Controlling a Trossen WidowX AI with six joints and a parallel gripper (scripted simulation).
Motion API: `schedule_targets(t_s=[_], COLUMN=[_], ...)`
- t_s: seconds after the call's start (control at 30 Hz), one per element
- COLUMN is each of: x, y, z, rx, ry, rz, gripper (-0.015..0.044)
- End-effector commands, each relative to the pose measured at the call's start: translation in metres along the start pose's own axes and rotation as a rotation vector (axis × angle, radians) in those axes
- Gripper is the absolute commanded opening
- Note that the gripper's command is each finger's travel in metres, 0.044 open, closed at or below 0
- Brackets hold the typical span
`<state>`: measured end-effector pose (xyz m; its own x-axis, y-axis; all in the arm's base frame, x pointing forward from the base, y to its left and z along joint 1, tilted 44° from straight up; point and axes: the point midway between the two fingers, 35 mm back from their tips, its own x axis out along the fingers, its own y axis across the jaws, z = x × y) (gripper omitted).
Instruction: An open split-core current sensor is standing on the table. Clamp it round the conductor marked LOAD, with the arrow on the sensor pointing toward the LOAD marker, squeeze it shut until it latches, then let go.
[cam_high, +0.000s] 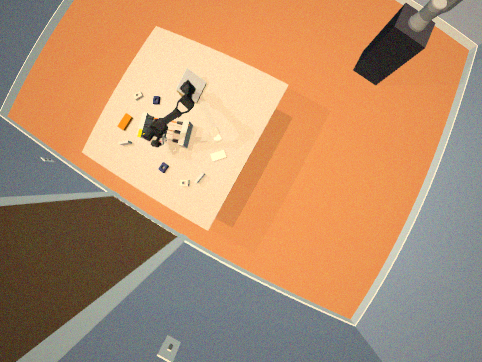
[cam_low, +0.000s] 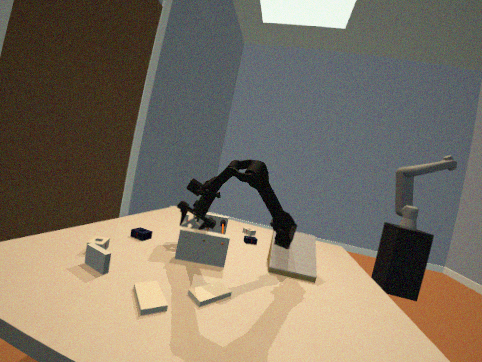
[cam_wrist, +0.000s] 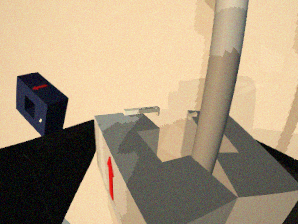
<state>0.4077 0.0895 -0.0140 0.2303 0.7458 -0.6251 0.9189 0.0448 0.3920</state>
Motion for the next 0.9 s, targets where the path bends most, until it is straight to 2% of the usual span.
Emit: schedule_targets(t_s=[0.0,0.07,0.43,0.87], x=[-0.0019,-0.0019,-0.0019,-0.0019], y=[0.0013,0.0013,0.0013,0.0013], z=[0.0010,0.0010,0.0010,0.0010], rx=[0.000,0.000,0.000,0.000], ry=[-0.001,-0.001,-0.001,-0.001], rz=[0.007,0.007,0.007,0.007], gripper=[0.0300,0.0287,0.0000,0.0000])
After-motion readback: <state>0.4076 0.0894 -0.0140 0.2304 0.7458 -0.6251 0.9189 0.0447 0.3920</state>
